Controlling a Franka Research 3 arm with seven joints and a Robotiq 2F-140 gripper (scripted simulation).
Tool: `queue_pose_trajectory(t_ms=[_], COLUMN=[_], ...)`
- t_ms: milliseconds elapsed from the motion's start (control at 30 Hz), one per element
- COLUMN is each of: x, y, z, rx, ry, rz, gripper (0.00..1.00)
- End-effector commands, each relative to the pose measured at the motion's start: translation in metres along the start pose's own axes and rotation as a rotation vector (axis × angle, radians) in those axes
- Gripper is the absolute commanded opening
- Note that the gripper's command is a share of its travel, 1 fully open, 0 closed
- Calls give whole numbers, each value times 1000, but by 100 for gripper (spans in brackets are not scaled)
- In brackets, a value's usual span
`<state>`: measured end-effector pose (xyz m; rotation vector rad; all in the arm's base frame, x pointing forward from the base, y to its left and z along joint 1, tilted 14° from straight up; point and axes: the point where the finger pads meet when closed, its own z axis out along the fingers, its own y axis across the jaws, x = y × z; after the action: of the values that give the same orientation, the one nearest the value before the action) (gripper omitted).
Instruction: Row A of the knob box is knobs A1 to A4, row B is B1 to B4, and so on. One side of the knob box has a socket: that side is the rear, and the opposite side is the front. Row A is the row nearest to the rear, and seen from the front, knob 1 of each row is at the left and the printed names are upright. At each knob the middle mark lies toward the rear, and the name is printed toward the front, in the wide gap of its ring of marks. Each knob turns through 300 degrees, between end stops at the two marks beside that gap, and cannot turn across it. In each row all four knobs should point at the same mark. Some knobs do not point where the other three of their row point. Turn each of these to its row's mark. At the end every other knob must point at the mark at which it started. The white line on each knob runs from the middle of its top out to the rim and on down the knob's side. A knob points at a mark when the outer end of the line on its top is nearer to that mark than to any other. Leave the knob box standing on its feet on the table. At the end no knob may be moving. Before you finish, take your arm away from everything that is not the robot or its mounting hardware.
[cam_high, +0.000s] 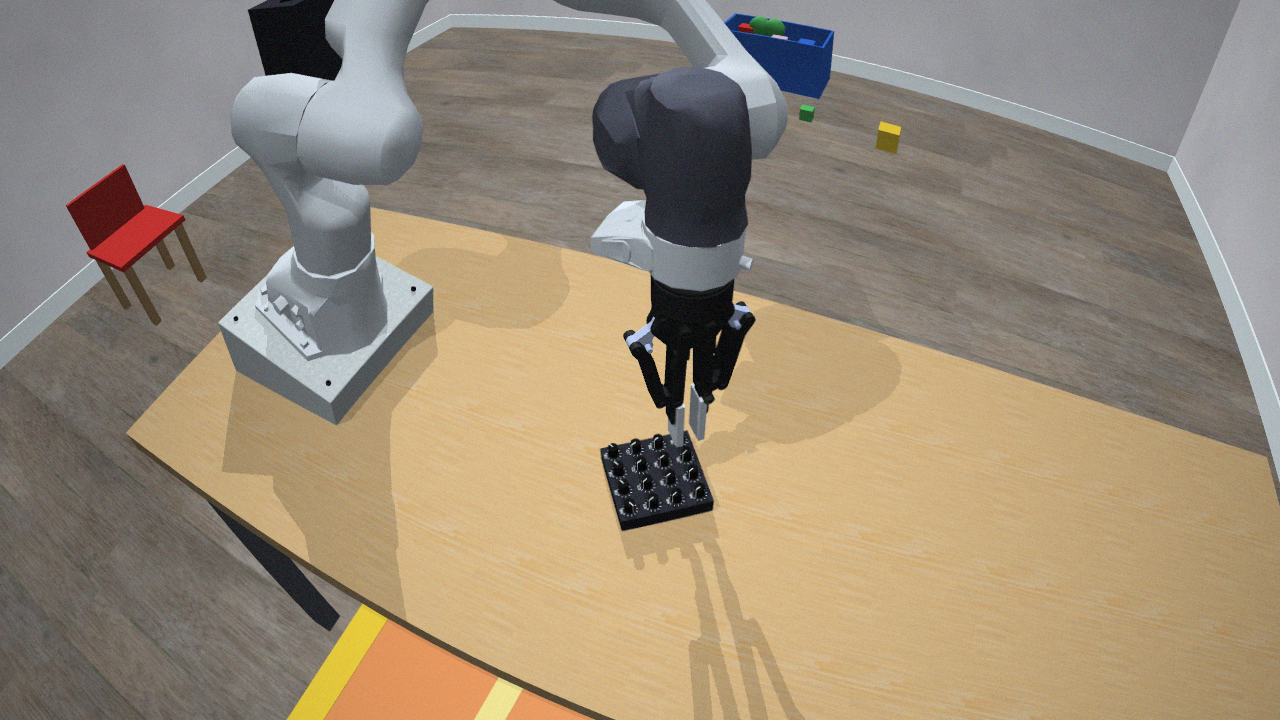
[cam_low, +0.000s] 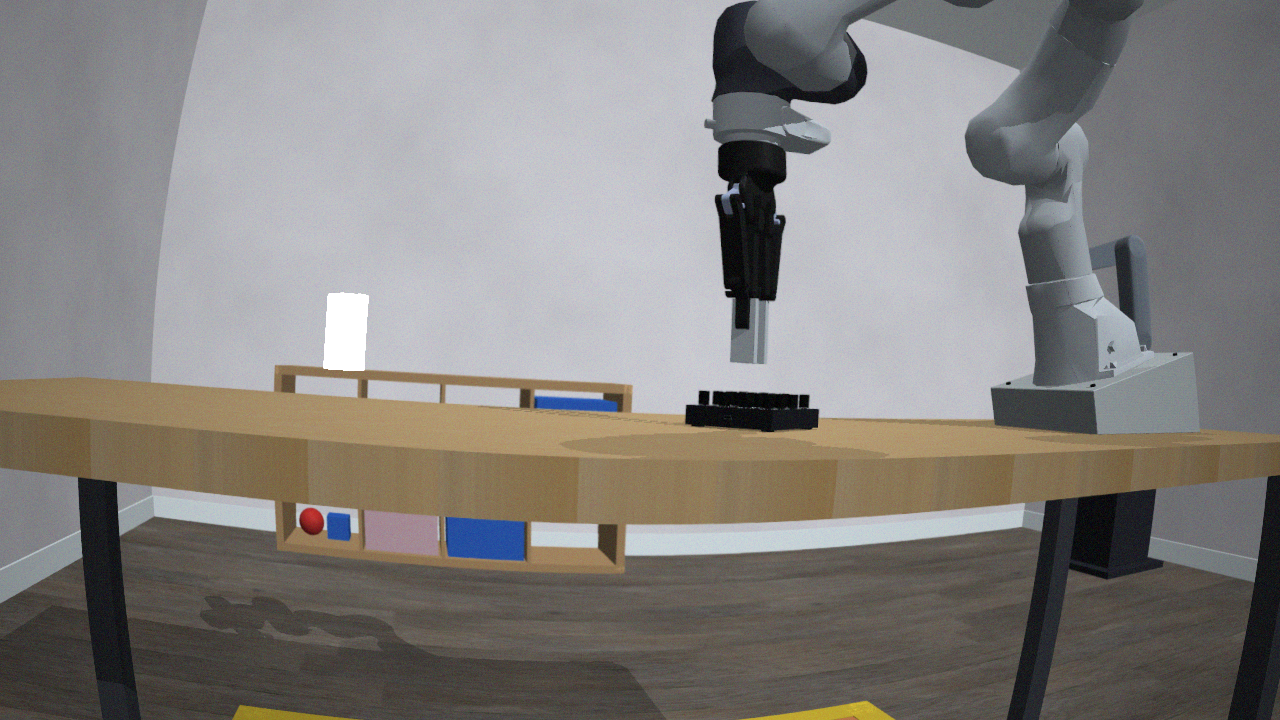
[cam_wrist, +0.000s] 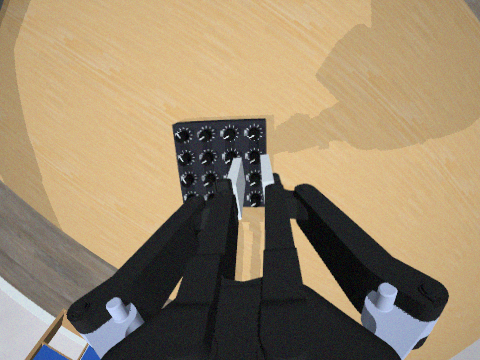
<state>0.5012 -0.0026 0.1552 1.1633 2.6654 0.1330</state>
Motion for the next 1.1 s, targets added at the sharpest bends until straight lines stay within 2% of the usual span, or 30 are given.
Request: queue_pose_trajectory(t_ms=[0, 1067], x=[-4, -14], y=[-4, -17], z=[-2, -7], rx=[-1, 5], ry=[-6, -12], rz=[-156, -622], gripper=[12, 12])
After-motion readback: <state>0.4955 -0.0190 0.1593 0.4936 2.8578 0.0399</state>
